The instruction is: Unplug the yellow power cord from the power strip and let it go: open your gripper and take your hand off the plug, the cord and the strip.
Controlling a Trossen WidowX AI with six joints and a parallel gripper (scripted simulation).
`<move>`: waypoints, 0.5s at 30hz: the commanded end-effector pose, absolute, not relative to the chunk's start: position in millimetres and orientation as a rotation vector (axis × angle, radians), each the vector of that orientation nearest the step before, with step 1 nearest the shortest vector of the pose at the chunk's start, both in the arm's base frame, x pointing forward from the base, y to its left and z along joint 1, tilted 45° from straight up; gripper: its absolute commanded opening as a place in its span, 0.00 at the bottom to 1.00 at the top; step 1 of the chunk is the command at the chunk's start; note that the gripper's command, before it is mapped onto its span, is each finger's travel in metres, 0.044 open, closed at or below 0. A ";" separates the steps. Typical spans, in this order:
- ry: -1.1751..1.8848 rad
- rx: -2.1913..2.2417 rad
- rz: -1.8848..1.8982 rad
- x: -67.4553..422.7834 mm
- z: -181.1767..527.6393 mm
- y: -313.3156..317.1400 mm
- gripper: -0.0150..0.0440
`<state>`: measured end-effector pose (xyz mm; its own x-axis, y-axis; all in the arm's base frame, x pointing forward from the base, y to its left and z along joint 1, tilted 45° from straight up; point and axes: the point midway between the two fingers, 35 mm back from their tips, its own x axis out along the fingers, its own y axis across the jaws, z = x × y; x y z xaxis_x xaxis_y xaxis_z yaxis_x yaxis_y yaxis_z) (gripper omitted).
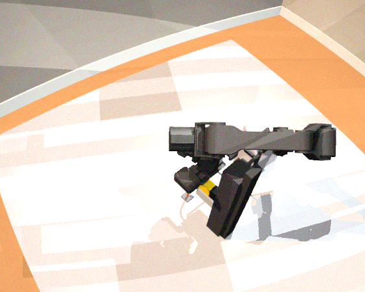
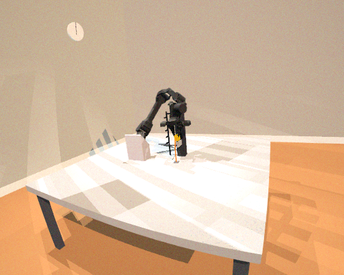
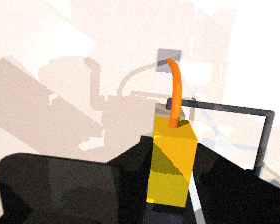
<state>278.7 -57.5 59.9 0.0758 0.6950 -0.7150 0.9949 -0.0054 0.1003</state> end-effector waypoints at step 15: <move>1.675 1.761 -0.647 282.3 41.7 -78.7 0.25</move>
